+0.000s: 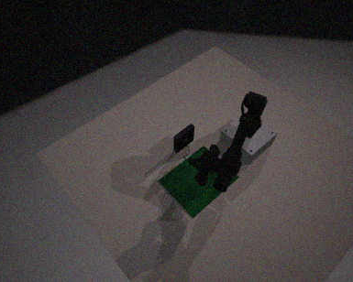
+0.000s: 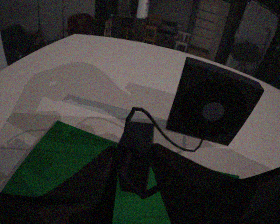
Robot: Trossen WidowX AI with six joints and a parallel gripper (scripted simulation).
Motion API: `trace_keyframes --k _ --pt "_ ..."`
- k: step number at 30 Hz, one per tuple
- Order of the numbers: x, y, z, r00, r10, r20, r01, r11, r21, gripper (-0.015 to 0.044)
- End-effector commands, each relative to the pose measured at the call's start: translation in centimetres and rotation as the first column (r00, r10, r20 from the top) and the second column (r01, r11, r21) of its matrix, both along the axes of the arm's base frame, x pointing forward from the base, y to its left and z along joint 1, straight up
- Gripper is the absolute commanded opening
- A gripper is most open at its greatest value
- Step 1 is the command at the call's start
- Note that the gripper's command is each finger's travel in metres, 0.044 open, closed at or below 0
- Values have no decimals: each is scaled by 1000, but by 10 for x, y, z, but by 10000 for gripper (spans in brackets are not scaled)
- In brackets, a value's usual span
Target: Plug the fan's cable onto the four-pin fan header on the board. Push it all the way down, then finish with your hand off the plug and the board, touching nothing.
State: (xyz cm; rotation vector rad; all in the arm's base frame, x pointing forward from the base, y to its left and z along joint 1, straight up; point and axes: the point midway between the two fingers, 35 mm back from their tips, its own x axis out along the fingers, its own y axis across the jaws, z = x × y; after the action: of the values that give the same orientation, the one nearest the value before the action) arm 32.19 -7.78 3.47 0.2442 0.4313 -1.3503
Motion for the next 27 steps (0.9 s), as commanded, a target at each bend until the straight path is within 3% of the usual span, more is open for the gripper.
trace_keyframes --k 1,16,27 --pt "-4 3 0 1000 15 25 -14 998 -61 0" --pt "-8 18 10 986 94 139 -59 969 -239 0" --pt "-5 18 16 986 90 138 -57 973 -223 0"
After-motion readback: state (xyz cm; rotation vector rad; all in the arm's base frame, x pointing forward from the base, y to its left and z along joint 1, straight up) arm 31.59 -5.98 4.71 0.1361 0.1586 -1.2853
